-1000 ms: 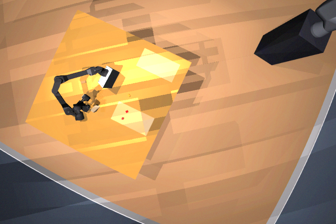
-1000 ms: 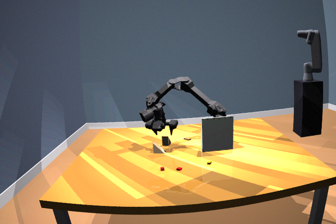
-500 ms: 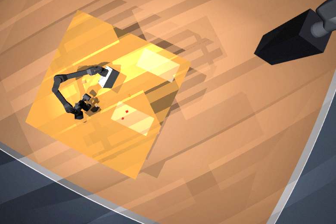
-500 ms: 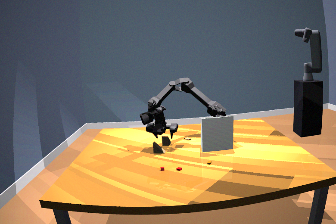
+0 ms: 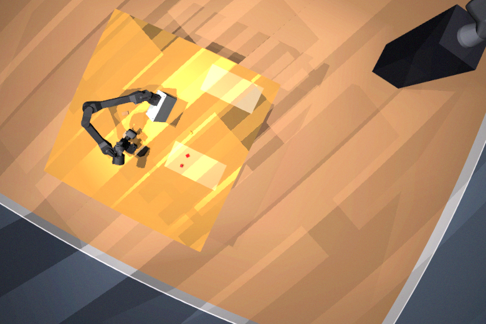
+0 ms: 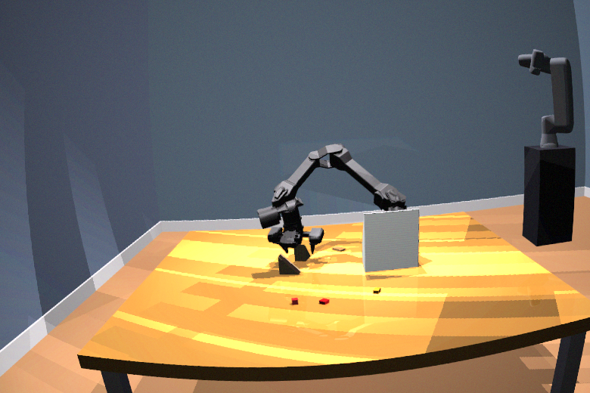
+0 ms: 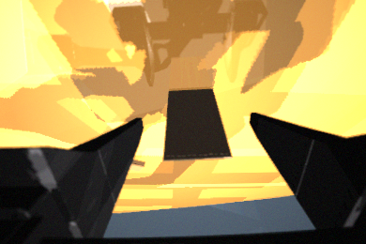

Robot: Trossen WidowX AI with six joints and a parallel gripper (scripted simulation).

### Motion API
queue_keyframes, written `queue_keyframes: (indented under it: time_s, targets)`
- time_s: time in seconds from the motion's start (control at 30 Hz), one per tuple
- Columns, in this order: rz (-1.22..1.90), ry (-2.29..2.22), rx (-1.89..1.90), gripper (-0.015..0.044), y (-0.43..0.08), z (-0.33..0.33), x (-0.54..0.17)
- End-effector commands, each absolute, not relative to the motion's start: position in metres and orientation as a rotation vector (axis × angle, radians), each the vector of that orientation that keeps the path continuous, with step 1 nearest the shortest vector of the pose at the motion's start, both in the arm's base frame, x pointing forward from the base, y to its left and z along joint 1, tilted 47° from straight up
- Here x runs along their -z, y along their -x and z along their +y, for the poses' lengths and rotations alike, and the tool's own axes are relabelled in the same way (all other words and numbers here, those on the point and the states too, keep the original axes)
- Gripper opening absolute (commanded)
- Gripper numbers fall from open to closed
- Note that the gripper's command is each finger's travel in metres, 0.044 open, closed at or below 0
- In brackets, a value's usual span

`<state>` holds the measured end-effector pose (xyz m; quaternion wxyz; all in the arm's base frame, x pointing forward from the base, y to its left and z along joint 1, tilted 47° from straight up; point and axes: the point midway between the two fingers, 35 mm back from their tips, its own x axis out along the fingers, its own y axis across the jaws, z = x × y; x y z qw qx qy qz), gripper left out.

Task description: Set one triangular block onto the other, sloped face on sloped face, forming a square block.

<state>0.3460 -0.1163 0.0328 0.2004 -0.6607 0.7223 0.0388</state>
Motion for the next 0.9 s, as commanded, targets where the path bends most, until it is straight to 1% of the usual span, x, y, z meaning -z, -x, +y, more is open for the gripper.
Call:
queue_keyframes:
  time_s: [0.0,0.37,0.7,0.87]
  targets:
    - [2.023,1.853,-0.106,0.0440,-0.344,-0.123,-0.032]
    - [2.032,1.856,-0.094,0.0440,-0.342,-0.137,-0.030]
    - [2.032,1.856,-0.094,0.0177,-0.342,-0.137,-0.030]
    - [2.032,1.856,-0.094,0.0144,-0.342,-0.137,-0.030]
